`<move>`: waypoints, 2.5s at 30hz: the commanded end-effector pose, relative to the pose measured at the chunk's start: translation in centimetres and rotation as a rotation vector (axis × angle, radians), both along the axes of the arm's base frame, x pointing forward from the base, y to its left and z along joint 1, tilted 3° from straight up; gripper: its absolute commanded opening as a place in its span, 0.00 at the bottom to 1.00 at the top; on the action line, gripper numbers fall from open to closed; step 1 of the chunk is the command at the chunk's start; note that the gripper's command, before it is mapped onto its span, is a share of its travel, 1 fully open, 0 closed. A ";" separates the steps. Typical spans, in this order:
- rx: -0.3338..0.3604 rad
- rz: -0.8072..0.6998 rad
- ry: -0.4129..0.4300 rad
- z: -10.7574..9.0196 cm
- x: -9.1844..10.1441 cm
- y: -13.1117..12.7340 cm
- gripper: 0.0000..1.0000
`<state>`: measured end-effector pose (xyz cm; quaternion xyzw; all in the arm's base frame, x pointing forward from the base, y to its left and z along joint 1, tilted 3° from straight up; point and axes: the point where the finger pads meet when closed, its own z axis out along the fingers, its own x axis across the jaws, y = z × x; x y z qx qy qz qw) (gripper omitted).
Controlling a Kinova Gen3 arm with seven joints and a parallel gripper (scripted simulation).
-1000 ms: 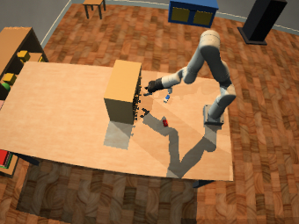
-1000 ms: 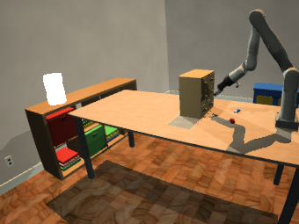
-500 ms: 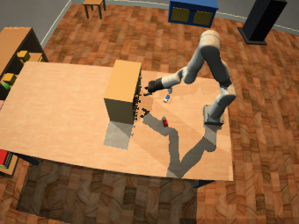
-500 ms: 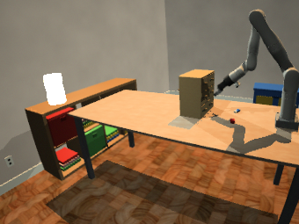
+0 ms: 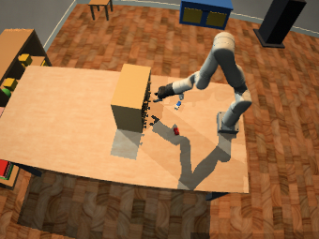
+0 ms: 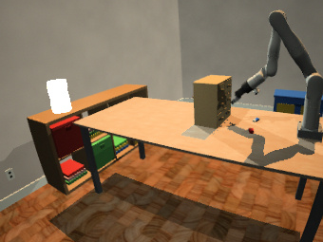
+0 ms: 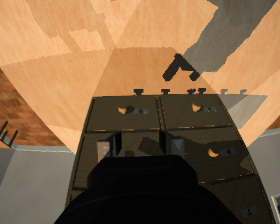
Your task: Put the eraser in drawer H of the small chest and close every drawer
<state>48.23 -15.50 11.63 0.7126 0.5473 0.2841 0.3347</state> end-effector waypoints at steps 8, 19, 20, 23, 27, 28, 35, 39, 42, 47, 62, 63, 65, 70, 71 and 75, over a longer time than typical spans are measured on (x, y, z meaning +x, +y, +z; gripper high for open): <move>0.000 0.000 0.000 0.1 0.0 0.0 1.00; 0.003 0.001 0.009 0.2 0.0 0.0 1.00; 0.003 0.001 0.010 0.2 0.0 0.0 1.00; 0.004 0.001 0.013 0.2 -0.1 0.0 1.00; 0.005 0.001 0.017 0.3 -0.1 0.0 1.00; 0.006 0.001 0.019 0.3 -0.1 0.0 1.00; 0.009 0.002 0.034 0.5 -0.2 0.1 1.00; 0.011 0.002 0.044 0.6 -0.4 0.1 1.00; 0.012 0.002 0.047 0.7 -0.4 0.1 1.00; 0.017 0.003 0.063 0.8 -0.5 0.1 1.00; 0.031 0.005 0.117 1.4 -0.9 0.2 1.00; 0.032 0.006 0.121 1.5 -1.0 0.2 1.00; 0.033 0.006 0.131 1.6 -1.1 0.2 1.00; 0.041 0.007 0.158 1.9 -1.3 0.3 1.00; 0.043 0.008 0.163 1.9 -1.3 0.3 1.00; 0.045 0.008 0.174 2.1 -1.4 0.3 1.00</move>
